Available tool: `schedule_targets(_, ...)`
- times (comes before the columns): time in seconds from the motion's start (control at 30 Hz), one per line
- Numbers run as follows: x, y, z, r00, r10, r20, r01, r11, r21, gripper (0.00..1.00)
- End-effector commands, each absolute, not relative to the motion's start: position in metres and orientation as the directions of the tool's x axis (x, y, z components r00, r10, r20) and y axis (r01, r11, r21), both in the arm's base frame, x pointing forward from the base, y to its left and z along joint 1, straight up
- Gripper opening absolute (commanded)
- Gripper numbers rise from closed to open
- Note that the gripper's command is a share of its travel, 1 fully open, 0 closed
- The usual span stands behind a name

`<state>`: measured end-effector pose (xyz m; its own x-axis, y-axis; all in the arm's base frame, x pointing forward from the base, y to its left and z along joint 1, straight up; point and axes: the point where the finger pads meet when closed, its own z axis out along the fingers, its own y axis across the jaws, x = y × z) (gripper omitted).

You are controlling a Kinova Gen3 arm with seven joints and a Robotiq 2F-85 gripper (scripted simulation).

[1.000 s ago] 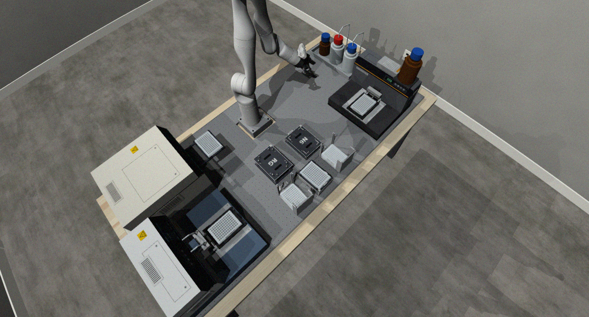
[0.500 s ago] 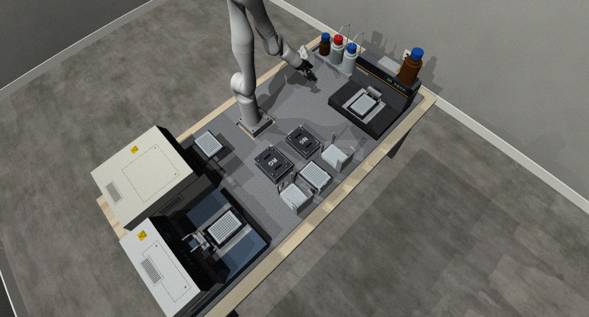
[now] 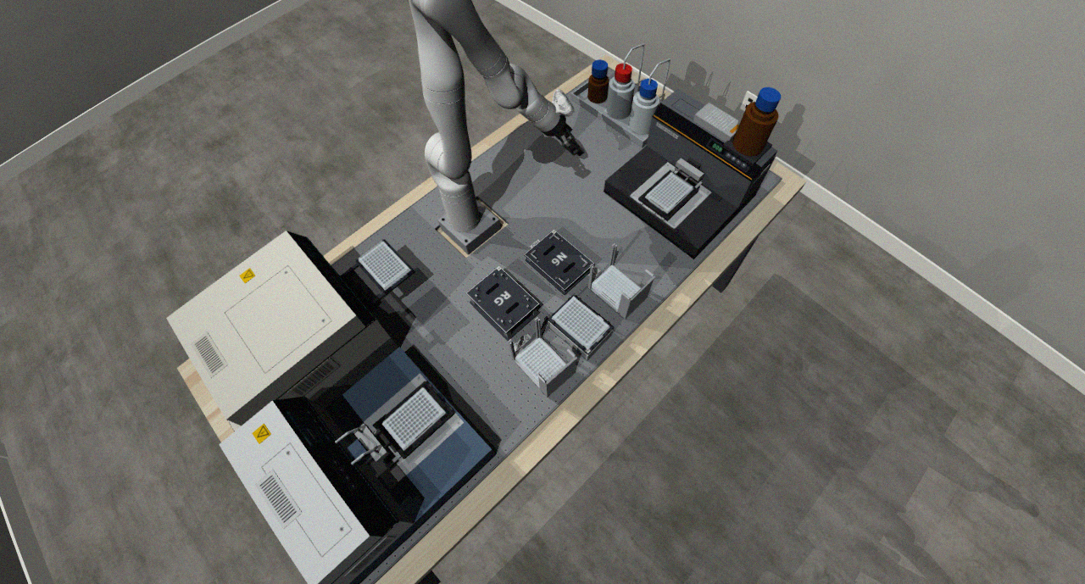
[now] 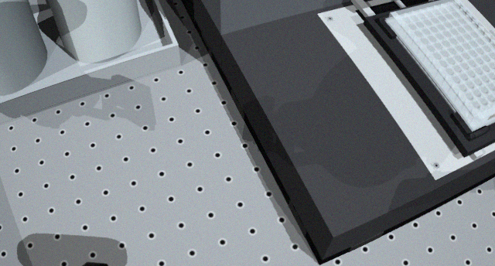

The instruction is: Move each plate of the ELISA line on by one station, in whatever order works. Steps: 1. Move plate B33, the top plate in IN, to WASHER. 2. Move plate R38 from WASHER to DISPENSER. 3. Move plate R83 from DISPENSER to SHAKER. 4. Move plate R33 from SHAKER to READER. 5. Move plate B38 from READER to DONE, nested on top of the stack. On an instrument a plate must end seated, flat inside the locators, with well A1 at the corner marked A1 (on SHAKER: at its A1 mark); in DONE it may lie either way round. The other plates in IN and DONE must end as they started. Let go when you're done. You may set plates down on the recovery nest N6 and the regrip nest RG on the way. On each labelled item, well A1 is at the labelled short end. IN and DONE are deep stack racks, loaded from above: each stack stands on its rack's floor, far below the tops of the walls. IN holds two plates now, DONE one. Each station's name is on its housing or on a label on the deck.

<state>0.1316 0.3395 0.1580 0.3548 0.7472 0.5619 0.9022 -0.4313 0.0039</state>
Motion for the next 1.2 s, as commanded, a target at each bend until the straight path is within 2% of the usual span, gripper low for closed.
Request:
schedule_targets(0.0,0.136,0.330,0.159,0.258,0.617,0.743,0.947,-0.313,-0.069,1.00)
schedule_targets(1.17,0.164,0.270,0.163,0.017,0.758,0.652,0.997,-0.062,0.046,1.00)
